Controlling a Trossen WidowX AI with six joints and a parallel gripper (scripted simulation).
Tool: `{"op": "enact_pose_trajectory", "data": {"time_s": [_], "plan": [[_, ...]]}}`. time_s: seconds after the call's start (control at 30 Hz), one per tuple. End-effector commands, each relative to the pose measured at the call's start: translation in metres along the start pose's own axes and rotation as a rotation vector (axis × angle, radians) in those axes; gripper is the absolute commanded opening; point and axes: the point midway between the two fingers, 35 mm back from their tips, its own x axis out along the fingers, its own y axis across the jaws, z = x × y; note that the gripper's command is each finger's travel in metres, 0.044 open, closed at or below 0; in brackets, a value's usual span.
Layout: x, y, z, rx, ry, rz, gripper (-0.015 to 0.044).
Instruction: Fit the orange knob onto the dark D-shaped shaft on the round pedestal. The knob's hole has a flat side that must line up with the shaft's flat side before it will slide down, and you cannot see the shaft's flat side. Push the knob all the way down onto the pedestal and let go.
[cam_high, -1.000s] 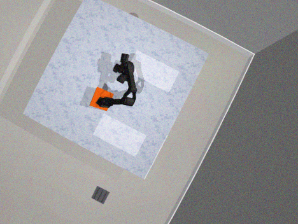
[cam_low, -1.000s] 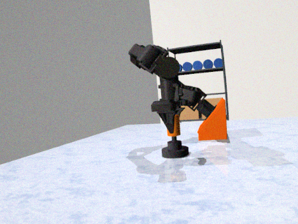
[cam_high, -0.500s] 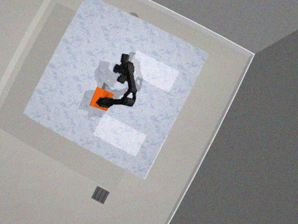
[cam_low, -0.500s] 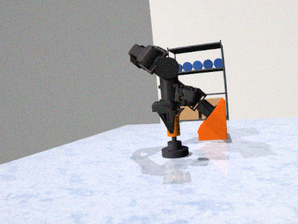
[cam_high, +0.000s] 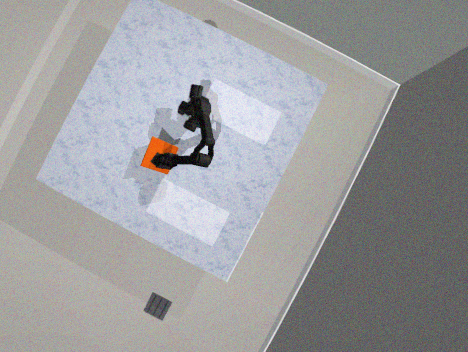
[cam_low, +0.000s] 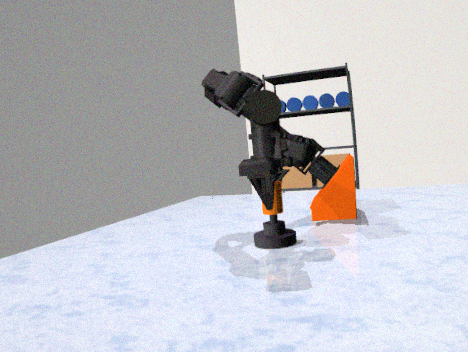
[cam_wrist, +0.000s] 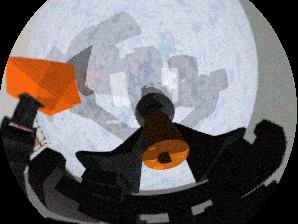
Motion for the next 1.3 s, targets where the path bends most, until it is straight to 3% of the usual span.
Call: {"op": "enact_pose_trajectory", "data": {"time_s": [0.0,0.2,1.27], "plan": [[-0.0030,-0.0016,0.0007,-0.023,0.001,-0.006,0.0000],[-0.0022,-0.0026,0.0022,-0.207,0.002,-0.006,0.0000],[-0.0030,-0.0017,0.0007,-0.216,0.002,-0.006,0.0000]]}}
